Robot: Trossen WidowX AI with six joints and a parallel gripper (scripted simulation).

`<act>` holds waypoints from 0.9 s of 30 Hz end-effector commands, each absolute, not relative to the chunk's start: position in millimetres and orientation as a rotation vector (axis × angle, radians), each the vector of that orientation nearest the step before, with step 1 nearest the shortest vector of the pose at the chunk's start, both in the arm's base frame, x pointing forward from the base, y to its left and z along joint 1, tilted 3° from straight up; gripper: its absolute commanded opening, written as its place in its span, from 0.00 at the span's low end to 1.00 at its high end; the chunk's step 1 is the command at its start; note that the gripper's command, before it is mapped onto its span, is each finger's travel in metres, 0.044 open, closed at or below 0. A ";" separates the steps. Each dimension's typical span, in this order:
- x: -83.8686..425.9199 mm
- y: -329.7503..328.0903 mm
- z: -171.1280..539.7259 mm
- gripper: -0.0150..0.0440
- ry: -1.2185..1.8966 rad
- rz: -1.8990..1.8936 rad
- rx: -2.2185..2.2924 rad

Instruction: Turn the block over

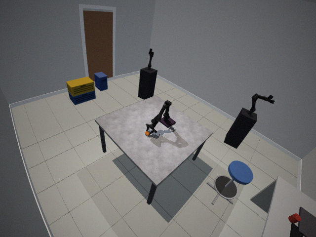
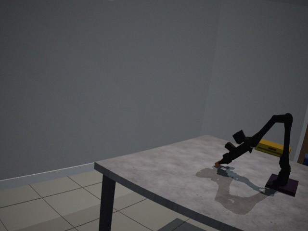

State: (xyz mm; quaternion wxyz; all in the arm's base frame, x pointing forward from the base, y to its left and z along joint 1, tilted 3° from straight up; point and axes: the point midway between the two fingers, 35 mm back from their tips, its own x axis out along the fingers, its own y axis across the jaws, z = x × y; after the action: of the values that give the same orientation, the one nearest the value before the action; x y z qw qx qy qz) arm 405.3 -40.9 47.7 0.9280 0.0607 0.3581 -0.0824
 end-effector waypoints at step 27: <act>386.2 -38.5 31.4 0.25 0.328 -0.196 0.090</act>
State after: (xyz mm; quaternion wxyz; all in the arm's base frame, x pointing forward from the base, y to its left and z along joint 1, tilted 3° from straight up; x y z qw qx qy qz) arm 389.4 -37.9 29.4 0.9786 0.0476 0.1769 -0.0941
